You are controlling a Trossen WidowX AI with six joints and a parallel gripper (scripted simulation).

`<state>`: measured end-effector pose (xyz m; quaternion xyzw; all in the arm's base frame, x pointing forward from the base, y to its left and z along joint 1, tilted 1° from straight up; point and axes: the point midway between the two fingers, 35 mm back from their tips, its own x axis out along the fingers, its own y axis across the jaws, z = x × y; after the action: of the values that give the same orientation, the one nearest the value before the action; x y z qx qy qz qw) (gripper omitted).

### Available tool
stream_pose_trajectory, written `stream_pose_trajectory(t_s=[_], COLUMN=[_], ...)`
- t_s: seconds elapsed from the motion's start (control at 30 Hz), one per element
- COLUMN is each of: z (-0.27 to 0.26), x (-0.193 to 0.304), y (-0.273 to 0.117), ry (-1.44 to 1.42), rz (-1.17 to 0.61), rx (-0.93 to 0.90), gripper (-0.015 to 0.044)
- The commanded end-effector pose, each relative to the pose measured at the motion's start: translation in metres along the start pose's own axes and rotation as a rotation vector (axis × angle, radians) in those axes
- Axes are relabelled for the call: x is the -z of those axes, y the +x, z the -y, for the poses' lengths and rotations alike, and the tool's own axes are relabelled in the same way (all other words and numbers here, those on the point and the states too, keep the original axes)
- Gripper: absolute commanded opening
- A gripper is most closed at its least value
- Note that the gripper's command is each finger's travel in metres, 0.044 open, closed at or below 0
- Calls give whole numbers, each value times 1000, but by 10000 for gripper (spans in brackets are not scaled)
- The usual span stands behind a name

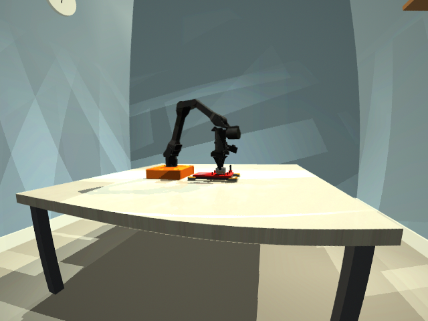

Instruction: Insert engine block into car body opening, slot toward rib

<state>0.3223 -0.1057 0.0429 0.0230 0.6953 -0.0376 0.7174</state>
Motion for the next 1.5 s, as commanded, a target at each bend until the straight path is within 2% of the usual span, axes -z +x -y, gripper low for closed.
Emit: stream_pose_trajectory(t_s=[0.0, 1.13, 1.47], z=[0, 0, 0], x=[0, -1, 0], y=[1, 9, 8], ry=[2, 3, 2], rz=[2, 2, 0], rx=[-2, -2, 0], gripper=[158, 158, 421])
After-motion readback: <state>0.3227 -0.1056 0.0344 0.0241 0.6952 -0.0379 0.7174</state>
